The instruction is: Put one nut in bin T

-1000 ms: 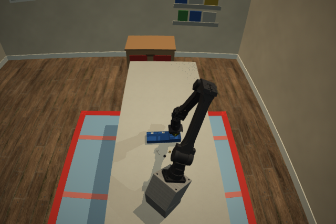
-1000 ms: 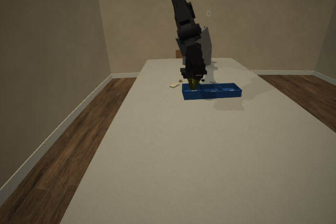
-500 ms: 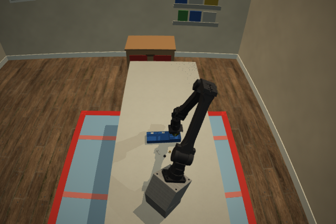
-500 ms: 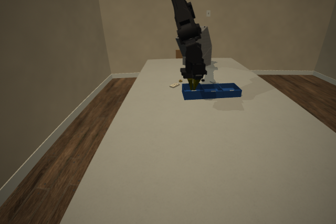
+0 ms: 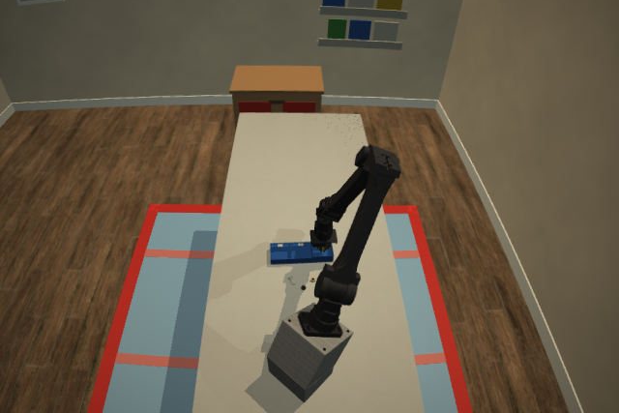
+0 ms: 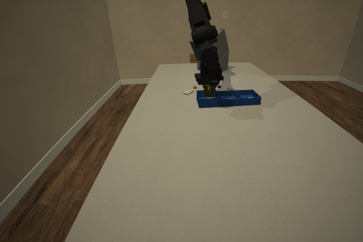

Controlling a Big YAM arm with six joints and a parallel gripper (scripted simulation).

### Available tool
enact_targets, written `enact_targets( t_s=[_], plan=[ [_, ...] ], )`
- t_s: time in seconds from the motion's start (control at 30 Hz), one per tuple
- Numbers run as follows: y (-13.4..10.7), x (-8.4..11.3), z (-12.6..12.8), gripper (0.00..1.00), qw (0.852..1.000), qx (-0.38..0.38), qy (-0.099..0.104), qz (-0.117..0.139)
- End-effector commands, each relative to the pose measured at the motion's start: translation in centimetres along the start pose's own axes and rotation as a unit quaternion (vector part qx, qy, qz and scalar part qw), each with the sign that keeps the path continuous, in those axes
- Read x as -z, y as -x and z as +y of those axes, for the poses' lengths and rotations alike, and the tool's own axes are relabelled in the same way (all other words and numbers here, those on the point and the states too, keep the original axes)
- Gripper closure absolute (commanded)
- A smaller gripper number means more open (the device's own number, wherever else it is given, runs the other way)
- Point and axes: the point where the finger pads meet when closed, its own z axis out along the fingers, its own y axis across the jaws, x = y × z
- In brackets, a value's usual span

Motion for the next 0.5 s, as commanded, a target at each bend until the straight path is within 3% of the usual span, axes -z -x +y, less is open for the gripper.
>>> enact_targets(
  t_s=[0.0, 0.3, 0.4, 0.47],
  plan=[
    [0.5, 1.6, 0.4, 0.92, 1.000, 0.000, 0.002, -0.009],
    [0.4, 2.8, 0.2, 0.92, 1.000, -0.001, 0.001, -0.008],
    [-0.2, 2.2, 0.7, 0.92, 1.000, 0.007, 0.003, 0.001],
    [0.4, 3.2, 0.5, 0.92, 1.000, 0.001, 0.002, -0.009]
  ],
)
